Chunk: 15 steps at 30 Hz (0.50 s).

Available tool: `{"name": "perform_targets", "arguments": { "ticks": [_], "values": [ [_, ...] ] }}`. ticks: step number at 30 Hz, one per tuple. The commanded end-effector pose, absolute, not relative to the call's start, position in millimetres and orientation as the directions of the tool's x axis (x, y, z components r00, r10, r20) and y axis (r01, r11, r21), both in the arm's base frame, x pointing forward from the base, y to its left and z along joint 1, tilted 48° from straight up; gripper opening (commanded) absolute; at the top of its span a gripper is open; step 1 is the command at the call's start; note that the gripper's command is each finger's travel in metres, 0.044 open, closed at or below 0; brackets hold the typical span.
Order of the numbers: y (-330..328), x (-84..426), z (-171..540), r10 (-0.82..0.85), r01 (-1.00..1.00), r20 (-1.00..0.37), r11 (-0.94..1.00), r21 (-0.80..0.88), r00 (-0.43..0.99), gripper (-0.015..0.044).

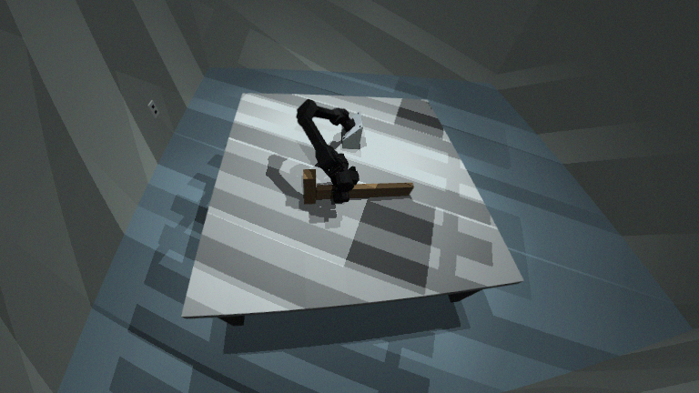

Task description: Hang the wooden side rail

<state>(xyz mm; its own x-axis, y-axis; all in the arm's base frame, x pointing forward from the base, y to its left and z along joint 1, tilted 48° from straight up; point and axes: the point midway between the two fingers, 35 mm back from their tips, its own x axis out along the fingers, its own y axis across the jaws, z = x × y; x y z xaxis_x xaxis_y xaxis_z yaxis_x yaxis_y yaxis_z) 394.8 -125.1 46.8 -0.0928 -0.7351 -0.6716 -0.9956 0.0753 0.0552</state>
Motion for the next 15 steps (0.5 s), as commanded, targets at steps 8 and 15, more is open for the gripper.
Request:
{"name": "perform_targets", "arguments": {
  "ticks": [8,15],
  "values": [
    [-125.1,394.9,46.7,-0.735,-0.996,-0.671,0.074,0.055,-0.092,0.0105],
    [-125.1,394.9,46.7,-0.735,-0.996,-0.671,0.074,0.055,-0.092,0.0289]
  ]
}}
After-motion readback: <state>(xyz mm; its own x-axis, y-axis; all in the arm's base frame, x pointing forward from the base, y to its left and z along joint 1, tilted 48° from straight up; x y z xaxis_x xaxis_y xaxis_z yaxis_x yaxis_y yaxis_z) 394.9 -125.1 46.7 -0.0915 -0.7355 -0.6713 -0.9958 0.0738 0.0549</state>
